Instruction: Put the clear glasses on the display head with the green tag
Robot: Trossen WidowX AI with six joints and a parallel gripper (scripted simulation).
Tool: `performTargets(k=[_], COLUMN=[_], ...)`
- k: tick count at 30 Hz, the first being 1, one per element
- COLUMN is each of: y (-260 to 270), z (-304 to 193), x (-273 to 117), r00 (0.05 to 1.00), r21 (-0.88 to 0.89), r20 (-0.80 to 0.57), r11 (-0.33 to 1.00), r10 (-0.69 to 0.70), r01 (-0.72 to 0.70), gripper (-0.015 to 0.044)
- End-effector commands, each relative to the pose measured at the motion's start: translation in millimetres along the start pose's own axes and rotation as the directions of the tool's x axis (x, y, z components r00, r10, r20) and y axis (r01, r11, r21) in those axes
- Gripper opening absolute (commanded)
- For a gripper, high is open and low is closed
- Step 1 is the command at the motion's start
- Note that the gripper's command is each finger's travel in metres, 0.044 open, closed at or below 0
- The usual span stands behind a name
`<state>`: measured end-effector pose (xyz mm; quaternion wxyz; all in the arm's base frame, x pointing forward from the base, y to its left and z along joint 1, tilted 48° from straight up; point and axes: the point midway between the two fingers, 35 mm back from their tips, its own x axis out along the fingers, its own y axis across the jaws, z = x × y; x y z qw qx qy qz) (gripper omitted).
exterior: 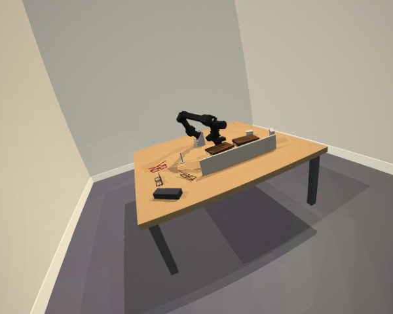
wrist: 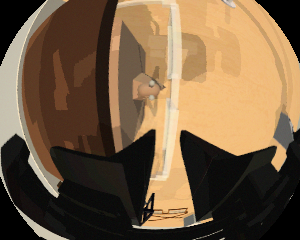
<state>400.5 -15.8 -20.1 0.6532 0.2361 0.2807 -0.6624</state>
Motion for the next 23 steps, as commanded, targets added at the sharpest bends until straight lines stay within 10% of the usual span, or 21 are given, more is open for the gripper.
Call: performTargets(k=[1, 23], y=[2, -52], z=[-1, -1], x=[-12, -52], r00=[1.0, 0.999], r21=[0.004, -0.002], r20=[-0.006, -0.008], r11=[1.0, 0.999], r10=[-0.012, -0.046], r01=[0.012, 0.046], gripper=[0.0107, 0.0107])
